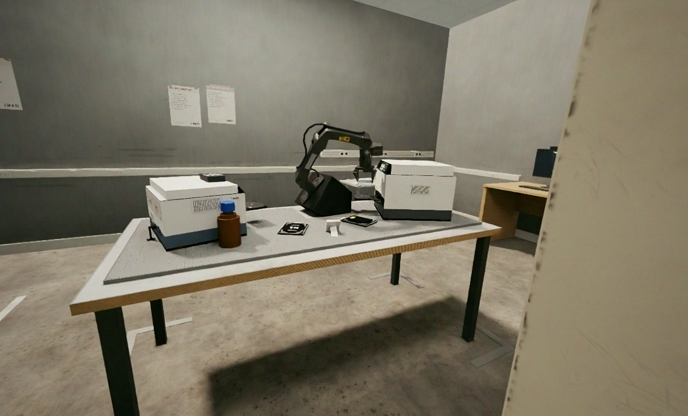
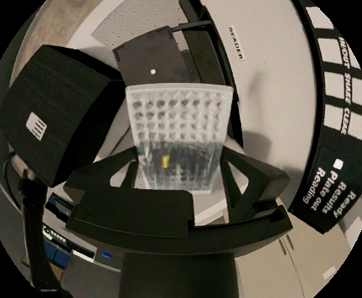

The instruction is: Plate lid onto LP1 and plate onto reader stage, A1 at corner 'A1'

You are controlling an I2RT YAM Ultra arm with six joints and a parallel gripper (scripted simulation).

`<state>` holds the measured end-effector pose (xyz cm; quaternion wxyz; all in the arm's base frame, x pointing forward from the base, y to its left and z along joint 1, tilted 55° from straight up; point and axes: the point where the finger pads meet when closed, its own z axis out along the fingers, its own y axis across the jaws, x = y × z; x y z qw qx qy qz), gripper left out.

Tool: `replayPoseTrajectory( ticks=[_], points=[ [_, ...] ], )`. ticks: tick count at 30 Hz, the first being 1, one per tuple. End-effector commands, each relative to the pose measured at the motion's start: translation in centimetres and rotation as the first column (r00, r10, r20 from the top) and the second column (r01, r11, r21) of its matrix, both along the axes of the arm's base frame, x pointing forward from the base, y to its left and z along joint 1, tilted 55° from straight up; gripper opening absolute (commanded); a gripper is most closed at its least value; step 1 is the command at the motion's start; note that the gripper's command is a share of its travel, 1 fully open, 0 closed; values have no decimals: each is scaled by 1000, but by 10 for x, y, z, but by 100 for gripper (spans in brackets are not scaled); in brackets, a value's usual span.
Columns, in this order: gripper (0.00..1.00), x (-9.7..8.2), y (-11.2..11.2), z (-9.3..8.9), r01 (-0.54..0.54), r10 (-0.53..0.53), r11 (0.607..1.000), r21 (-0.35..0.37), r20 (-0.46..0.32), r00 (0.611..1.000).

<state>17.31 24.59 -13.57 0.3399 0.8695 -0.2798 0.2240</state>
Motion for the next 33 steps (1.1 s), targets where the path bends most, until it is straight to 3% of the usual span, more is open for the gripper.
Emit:
replayPoseTrajectory(
  ticks=[1,33],
  points=[
    [86,-16,11,-1,-37,37,999,-10,-44,998],
    [86,-83,12,-31,-267,230,951,-154,-223,947]
  ],
)
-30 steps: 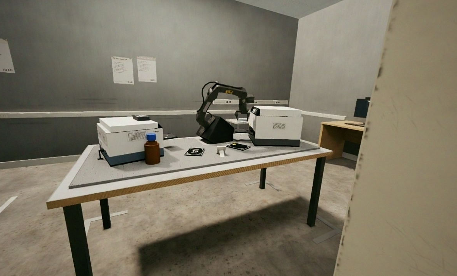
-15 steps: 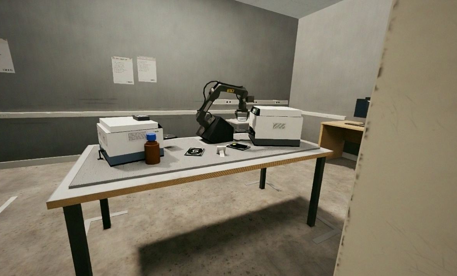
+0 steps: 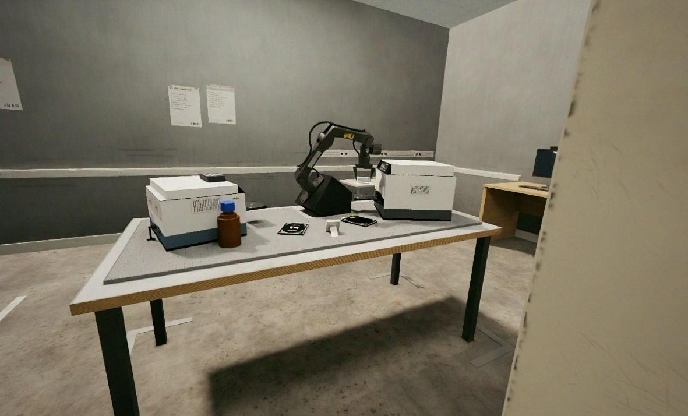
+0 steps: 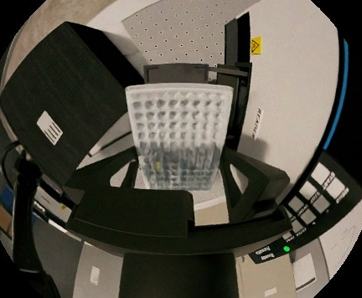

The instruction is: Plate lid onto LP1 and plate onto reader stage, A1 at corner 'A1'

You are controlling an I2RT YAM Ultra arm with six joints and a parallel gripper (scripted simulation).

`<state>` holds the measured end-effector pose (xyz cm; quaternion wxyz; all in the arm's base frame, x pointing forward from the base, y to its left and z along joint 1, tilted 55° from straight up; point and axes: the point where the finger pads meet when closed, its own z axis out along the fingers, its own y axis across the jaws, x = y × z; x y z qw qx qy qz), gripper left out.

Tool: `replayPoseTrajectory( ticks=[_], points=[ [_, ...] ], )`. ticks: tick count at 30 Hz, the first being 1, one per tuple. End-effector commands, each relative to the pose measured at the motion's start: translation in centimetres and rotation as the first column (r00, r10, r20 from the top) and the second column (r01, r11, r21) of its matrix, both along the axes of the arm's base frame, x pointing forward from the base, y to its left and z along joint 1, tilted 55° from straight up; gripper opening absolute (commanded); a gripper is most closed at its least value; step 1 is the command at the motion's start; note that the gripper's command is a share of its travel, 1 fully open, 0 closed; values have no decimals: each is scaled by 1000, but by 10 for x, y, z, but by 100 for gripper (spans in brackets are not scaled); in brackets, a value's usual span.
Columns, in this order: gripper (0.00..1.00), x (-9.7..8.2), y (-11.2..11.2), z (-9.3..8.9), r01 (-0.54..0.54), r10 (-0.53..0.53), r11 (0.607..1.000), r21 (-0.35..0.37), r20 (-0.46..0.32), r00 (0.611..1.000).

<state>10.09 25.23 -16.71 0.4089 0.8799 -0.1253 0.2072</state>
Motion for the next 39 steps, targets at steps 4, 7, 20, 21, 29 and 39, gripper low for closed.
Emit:
replayPoseTrajectory(
  ticks=[4,7,20,21,29,39],
  points=[
    [86,-22,-3,-9,-12,12,1000,-16,-18,1000],
    [86,-22,5,-3,-12,12,1000,14,-15,1000],
    [86,-17,6,0,2,-2,1000,20,-14,1000],
    [86,-17,6,0,2,-2,1000,19,-14,1000],
    [86,-16,2,-4,-10,10,1000,1,-12,1000],
    [86,-16,2,-4,-9,9,1000,1,-11,1000]
  ],
)
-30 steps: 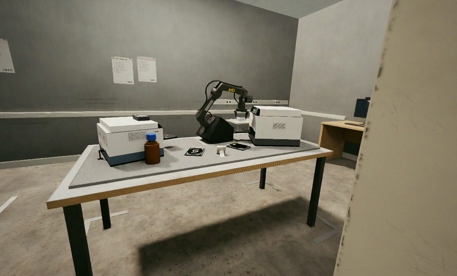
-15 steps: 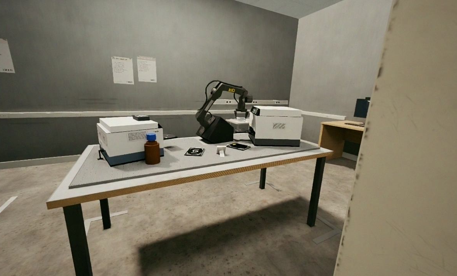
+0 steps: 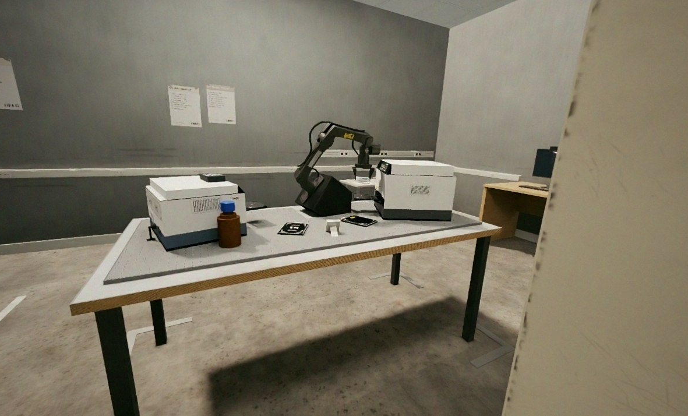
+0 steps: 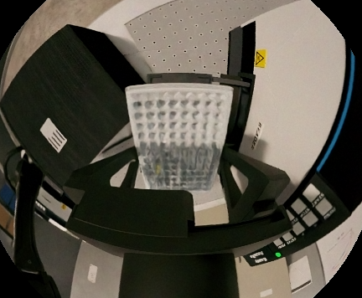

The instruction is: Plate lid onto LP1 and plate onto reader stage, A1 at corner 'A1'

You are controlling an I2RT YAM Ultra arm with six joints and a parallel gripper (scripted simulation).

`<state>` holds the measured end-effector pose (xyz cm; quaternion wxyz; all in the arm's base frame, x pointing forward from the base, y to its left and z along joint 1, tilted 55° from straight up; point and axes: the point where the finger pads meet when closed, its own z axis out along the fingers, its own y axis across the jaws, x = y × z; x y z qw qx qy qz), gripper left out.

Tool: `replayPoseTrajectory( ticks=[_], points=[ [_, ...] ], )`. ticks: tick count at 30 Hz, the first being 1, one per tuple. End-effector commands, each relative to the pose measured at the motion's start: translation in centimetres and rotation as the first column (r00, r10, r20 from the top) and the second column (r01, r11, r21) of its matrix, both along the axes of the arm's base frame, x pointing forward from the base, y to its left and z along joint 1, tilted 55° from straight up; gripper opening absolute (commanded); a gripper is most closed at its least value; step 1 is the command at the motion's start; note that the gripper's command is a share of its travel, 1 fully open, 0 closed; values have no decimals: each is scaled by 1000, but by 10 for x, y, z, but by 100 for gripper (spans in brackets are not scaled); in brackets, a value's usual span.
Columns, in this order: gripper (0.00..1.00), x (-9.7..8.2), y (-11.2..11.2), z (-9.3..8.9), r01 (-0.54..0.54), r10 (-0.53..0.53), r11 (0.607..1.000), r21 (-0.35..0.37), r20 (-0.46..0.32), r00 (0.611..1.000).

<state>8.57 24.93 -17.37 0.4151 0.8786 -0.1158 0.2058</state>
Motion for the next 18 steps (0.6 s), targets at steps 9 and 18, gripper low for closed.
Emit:
replayPoseTrajectory(
  ticks=[9,18],
  points=[
    [86,4,-1,1,-4,4,1000,25,1,1000],
    [86,8,-15,-11,-2,2,1000,8,0,1000]
  ],
)
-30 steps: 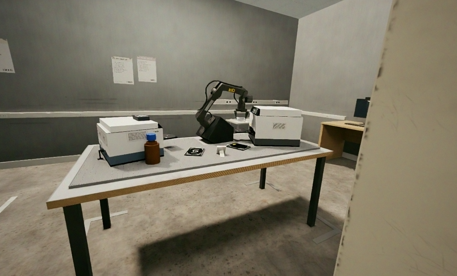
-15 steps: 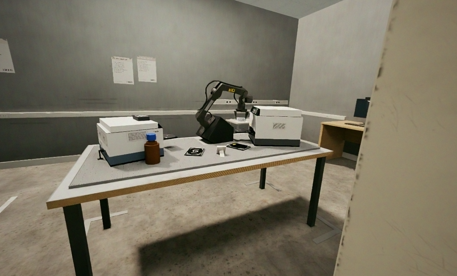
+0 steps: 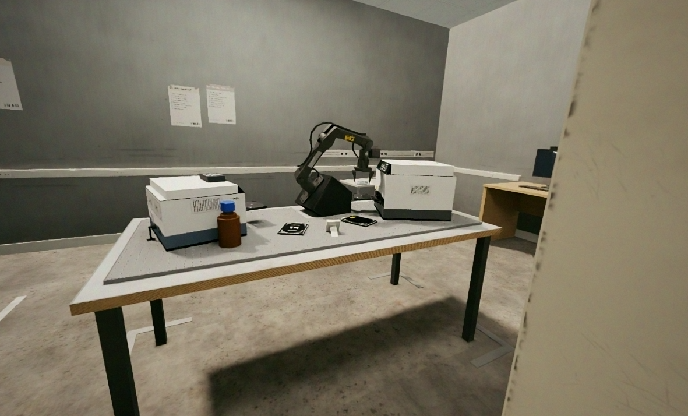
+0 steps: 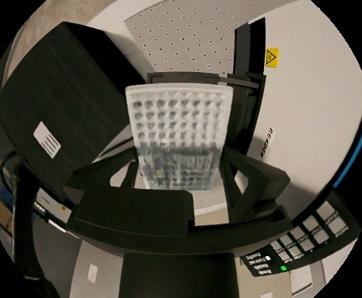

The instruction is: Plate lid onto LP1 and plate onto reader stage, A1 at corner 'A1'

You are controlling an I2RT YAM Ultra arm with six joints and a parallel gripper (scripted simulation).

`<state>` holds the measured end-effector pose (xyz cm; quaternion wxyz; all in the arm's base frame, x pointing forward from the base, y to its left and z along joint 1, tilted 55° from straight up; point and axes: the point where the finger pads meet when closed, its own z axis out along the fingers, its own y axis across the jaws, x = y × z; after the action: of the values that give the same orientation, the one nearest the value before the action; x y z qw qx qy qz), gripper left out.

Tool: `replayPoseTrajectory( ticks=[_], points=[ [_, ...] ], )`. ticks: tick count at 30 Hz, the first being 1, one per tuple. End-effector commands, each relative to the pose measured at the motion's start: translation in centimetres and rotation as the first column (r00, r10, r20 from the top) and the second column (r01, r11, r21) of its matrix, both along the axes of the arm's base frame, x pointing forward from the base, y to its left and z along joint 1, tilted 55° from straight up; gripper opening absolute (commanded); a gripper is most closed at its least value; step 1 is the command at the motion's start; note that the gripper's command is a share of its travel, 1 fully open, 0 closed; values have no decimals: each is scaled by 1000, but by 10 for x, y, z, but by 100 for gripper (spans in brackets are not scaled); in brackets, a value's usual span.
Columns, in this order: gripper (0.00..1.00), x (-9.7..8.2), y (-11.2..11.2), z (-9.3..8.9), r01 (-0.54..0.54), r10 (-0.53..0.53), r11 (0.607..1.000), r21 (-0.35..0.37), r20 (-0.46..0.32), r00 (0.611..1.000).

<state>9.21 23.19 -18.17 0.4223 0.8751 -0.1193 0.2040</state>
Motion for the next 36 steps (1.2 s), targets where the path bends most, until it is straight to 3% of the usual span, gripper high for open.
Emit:
replayPoseTrajectory(
  ticks=[1,8,9,11,23,25,26,28,36],
  points=[
    [86,1,1,-5,-15,15,1000,19,-1,1000],
    [86,4,-10,-13,-7,7,1000,2,-2,1000],
    [86,3,9,-12,-15,14,998,60,6,1000],
    [86,3,-6,-10,-15,15,1000,24,0,1000],
    [86,10,-25,-25,-7,7,1000,6,-1,1000],
    [86,10,-25,-25,-7,7,1000,6,-1,1000],
    [86,8,-4,-22,-18,18,998,64,7,1000],
    [86,9,-21,-23,-16,16,1000,22,0,1000],
    [86,12,-34,-31,-13,13,1000,12,-1,1000]
  ],
)
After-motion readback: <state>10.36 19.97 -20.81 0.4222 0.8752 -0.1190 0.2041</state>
